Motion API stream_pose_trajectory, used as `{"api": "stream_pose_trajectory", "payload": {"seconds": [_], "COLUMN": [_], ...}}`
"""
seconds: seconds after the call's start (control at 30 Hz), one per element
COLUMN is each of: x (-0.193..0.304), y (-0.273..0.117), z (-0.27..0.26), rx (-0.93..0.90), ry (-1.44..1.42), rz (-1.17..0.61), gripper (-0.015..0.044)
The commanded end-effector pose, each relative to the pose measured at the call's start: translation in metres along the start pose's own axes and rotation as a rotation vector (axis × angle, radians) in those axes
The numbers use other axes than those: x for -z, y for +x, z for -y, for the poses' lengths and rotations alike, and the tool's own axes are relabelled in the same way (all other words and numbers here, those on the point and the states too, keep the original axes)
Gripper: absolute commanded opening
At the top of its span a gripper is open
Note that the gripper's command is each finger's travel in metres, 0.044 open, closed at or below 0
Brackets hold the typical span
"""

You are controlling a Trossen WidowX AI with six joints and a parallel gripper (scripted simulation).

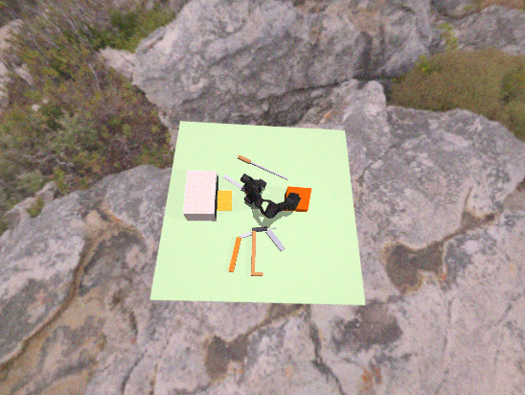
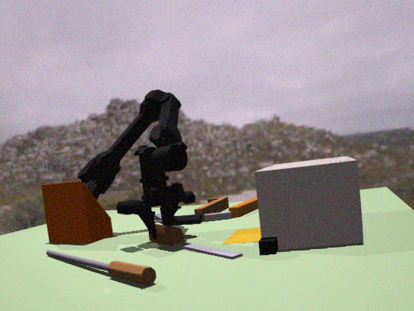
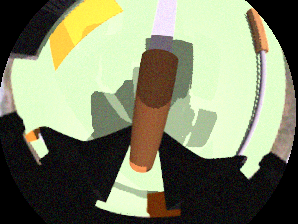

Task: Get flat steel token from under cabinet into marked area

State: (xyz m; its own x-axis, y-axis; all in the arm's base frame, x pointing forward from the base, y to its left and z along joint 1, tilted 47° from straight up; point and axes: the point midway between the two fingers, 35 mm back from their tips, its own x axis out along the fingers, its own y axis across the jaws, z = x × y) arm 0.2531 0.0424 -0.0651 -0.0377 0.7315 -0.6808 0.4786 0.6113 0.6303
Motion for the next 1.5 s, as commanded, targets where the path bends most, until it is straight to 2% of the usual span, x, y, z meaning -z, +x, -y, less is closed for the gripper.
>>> {"api": "stream_pose_trajectory", "payload": {"seconds": [0.0, 1.47], "x": [-0.003, -0.021], "y": [-0.001, -0.002], "z": [0.003, 0.048], "rx": [0.004, 0.006], "ry": [0.000, 0.000], "rz": [0.006, 0.007], "gripper": [0.0000, 0.0000]}}
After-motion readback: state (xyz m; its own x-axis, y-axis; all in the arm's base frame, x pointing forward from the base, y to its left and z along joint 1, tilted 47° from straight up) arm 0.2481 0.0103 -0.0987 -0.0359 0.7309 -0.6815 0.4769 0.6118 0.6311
